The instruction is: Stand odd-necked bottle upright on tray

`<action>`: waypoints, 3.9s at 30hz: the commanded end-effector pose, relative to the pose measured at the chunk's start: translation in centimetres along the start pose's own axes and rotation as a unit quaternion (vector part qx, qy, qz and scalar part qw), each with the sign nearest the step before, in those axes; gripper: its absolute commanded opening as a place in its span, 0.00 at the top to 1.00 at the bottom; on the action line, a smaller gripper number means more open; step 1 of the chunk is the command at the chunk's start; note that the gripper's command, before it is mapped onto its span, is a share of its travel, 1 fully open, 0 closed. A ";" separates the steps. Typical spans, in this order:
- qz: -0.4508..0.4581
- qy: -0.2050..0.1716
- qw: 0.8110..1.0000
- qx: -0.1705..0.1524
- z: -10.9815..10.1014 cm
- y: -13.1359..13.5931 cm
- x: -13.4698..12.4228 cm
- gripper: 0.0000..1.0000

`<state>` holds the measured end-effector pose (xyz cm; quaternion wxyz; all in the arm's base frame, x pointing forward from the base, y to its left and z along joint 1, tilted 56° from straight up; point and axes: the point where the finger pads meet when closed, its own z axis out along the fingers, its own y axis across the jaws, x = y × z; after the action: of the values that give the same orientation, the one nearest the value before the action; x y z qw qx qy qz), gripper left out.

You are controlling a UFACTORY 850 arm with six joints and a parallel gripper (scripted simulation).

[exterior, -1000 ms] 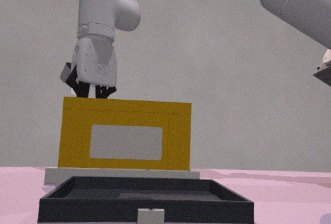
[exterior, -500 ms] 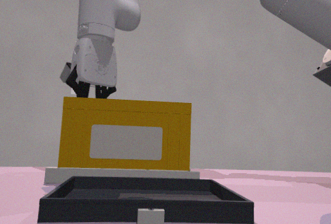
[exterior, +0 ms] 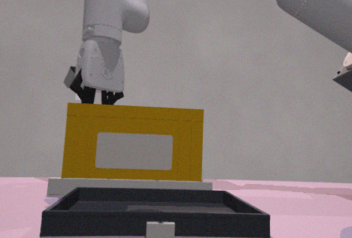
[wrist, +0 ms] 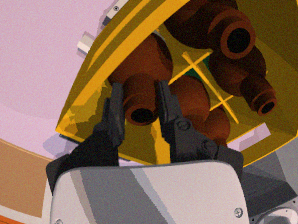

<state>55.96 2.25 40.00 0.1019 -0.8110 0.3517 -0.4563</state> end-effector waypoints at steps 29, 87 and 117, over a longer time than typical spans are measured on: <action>0.000 0.000 1.000 0.000 0.0 0.0 0.0 0.35; 0.000 0.000 1.000 0.000 -8.4 0.0 0.0 0.35; 0.000 0.000 1.000 0.000 -8.6 0.0 0.0 1.00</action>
<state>49.00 3.58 44.81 0.1019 -0.8110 0.3517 -0.4563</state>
